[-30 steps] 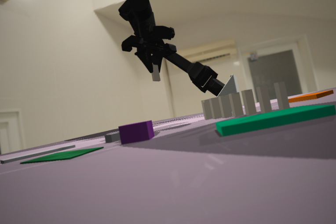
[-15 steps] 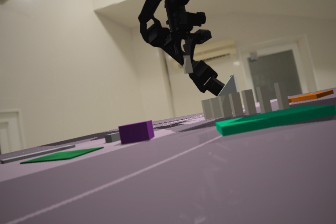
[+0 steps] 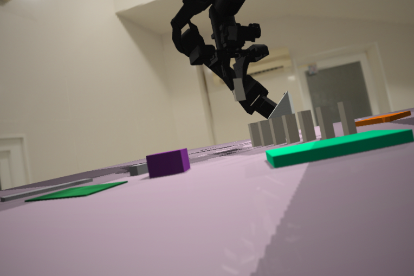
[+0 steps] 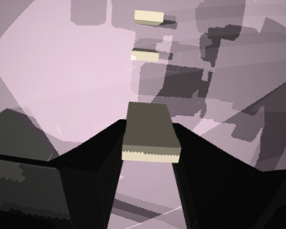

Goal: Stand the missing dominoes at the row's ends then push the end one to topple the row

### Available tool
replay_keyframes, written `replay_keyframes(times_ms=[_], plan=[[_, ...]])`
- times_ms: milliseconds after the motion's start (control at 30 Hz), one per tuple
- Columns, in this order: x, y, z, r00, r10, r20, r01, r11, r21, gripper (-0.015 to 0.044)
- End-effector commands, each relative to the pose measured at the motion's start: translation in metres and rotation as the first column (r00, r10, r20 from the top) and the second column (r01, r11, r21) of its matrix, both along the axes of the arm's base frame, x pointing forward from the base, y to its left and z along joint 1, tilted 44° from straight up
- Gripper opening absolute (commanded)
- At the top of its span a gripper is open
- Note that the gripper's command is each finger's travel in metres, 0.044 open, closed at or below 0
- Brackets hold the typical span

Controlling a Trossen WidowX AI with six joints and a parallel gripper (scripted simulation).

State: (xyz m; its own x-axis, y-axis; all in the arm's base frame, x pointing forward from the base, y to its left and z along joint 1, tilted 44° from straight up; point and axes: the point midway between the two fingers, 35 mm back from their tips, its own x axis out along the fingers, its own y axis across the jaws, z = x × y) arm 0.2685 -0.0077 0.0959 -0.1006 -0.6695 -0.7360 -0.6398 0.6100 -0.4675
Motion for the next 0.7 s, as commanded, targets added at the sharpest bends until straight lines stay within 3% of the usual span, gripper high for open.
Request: replay_keyframes(times_ms=[0,667], plan=[[-0.001,-0.015,-0.017,1.0,0.002,-0.006,-0.002,1.0,-0.003,0.0107],[-0.017,-0.071,-0.072,1.0,0.0,-0.006,0.0,1.0,-0.015,0.0107]])
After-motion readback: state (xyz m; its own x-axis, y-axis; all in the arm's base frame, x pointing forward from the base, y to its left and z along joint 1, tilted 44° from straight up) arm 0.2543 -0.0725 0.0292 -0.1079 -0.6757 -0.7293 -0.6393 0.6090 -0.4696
